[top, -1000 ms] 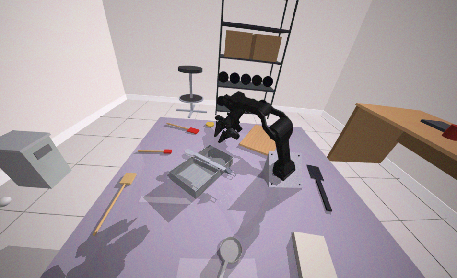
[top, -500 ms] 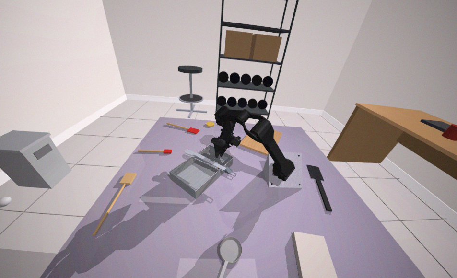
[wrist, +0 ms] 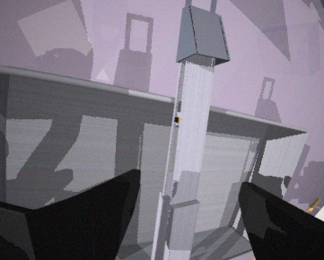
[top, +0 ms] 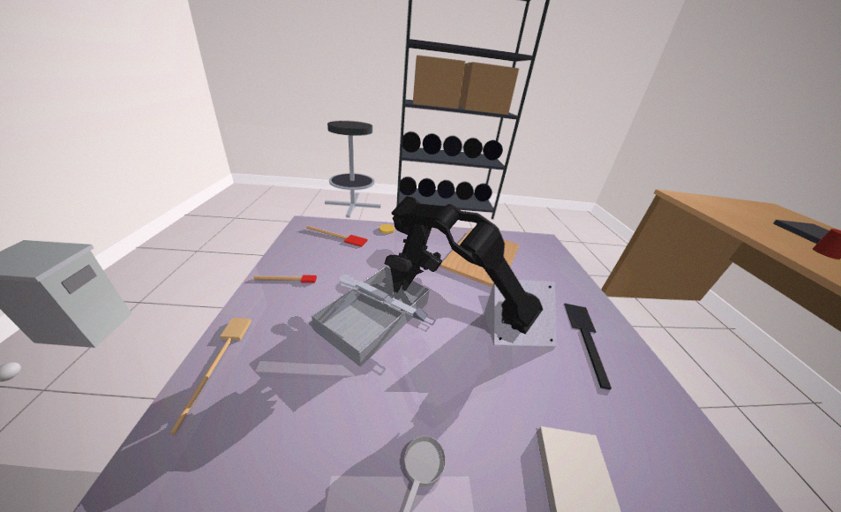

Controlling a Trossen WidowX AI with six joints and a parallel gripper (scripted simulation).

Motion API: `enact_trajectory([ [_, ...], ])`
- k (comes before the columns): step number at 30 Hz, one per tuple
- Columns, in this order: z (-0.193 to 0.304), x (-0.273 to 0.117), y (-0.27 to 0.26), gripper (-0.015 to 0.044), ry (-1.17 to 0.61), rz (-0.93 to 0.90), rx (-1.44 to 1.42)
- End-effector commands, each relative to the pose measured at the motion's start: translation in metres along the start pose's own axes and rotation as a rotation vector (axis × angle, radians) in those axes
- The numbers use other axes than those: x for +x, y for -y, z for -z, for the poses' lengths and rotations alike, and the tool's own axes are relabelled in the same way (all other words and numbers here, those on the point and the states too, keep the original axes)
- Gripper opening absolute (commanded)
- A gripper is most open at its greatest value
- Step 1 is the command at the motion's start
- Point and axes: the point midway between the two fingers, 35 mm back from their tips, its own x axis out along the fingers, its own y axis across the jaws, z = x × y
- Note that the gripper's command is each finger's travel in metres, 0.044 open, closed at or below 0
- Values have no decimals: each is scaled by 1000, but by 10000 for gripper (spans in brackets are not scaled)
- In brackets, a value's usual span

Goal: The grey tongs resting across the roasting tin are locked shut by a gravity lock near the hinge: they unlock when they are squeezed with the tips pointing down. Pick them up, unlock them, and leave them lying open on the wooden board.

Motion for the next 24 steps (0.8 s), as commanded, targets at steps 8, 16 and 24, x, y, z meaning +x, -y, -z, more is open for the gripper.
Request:
enact_trajectory([
  [8,1,17,-1,260,-3,-3,8],
  [16,2,31,-1,260,-5,-5,9],
  [24,3,44,-1,260,-6,-4,8],
])
